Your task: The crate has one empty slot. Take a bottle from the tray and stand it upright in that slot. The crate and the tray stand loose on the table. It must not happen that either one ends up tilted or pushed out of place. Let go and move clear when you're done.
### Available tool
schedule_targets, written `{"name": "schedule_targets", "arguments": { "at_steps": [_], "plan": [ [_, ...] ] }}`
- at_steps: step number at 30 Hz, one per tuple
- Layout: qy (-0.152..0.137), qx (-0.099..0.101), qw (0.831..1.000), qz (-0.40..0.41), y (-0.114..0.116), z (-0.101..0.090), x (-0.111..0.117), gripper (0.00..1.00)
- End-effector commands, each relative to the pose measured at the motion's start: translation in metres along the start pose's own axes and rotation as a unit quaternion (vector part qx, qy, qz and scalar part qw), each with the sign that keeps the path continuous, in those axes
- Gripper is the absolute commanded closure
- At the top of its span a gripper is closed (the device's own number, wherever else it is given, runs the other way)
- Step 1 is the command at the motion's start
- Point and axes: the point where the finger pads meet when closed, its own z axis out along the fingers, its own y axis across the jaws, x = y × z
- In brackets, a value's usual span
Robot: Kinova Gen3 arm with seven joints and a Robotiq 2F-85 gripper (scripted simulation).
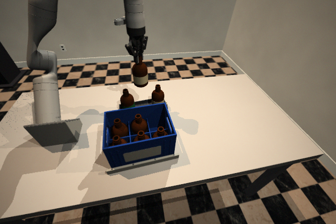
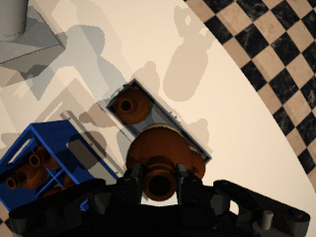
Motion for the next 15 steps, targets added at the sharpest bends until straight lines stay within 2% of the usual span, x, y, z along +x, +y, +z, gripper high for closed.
{"name": "schedule_targets", "arguments": {
  "at_steps": [1, 15],
  "plan": [
    [-0.001, 0.000, 1.000, 0.000, -0.0001, -0.0007, -0.0004, 1.00],
    [-0.001, 0.000, 1.000, 0.000, -0.0020, -0.0007, -0.0030, 1.00]
  ]
}}
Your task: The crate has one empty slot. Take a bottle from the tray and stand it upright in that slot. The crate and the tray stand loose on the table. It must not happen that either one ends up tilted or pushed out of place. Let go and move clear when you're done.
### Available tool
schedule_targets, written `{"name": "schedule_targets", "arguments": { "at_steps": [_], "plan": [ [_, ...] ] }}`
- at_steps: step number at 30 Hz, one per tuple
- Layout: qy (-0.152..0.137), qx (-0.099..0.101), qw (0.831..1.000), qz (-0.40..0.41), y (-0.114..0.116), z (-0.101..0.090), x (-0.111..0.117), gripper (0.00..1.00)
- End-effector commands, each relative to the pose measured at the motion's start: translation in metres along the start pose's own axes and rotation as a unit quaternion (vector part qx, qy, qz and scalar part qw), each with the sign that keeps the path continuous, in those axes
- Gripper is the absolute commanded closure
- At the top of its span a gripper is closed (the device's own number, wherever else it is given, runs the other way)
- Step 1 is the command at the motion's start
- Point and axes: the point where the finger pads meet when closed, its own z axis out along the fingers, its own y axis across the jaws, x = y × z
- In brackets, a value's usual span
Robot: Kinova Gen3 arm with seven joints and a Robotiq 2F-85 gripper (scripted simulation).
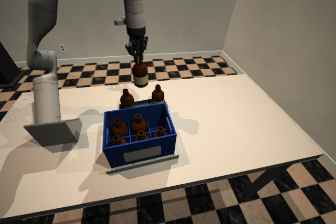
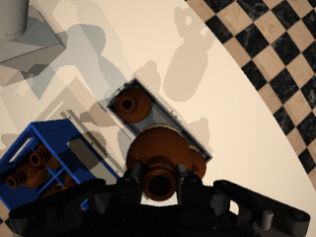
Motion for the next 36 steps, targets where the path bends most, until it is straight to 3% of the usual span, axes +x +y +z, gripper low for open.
{"name": "schedule_targets", "arguments": {
  "at_steps": [1, 22, 36],
  "plan": [
    [0.000, -0.001, 1.000, 0.000, -0.001, 0.000, -0.002, 1.00],
    [0.000, -0.001, 1.000, 0.000, -0.011, 0.000, -0.016, 1.00],
    [0.000, -0.001, 1.000, 0.000, -0.027, 0.000, -0.038, 1.00]
  ]
}}
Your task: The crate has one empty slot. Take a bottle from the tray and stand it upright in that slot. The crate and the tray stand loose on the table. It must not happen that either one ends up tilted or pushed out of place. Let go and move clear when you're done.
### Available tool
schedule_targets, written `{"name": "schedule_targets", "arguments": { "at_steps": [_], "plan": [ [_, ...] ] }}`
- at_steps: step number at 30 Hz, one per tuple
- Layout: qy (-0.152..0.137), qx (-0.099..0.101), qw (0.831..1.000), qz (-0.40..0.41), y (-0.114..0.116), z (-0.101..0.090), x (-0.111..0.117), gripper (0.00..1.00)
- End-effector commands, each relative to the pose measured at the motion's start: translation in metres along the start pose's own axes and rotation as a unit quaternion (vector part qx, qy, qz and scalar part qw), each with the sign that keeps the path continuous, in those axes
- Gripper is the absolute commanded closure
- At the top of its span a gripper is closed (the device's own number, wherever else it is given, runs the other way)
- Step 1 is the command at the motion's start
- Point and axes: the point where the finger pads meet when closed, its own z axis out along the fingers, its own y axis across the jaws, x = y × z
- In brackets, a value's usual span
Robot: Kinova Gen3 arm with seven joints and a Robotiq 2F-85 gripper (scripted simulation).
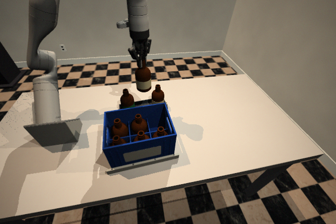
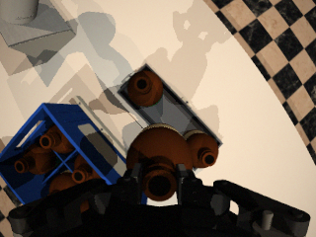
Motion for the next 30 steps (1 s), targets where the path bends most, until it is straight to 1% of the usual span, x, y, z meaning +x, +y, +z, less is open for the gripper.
{"name": "schedule_targets", "arguments": {
  "at_steps": [1, 3, 30],
  "plan": [
    [0.002, -0.002, 1.000, 0.002, -0.004, 0.001, -0.006, 1.00],
    [0.002, -0.002, 1.000, 0.002, -0.004, 0.001, -0.006, 1.00],
    [0.002, -0.002, 1.000, 0.002, -0.042, 0.001, -0.059, 1.00]
  ]
}}
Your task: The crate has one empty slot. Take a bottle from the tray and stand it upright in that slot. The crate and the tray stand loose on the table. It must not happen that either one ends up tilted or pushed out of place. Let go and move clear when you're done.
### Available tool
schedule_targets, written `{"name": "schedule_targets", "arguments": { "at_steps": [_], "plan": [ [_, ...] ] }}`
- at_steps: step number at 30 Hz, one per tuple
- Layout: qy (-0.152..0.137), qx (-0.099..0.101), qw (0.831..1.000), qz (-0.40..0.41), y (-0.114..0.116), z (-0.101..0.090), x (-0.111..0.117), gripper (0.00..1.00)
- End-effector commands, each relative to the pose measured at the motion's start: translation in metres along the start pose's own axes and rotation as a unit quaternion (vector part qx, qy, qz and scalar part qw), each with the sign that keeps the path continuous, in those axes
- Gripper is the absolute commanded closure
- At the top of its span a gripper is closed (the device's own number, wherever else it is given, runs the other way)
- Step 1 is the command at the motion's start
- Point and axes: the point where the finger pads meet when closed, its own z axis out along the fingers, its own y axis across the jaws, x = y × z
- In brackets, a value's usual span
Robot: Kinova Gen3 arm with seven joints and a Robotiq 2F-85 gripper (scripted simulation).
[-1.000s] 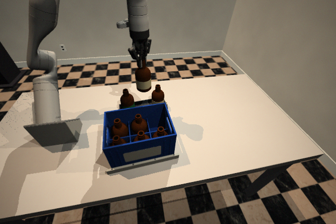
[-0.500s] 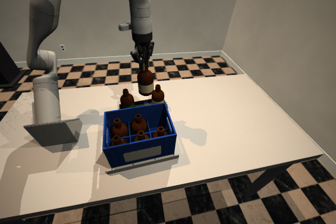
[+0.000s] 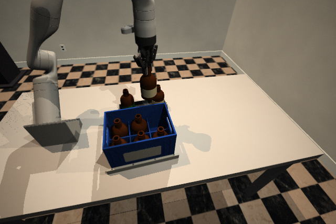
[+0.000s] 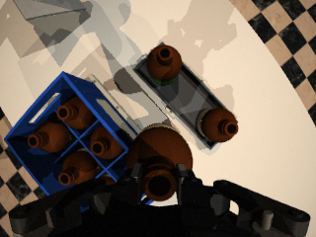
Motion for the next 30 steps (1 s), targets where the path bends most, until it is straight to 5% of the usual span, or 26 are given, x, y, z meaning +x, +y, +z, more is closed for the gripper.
{"name": "schedule_targets", "arguments": {
  "at_steps": [1, 30],
  "plan": [
    [0.002, -0.003, 1.000, 0.002, -0.005, 0.002, -0.008, 1.00],
    [0.002, -0.003, 1.000, 0.002, -0.035, 0.002, -0.051, 1.00]
  ]
}}
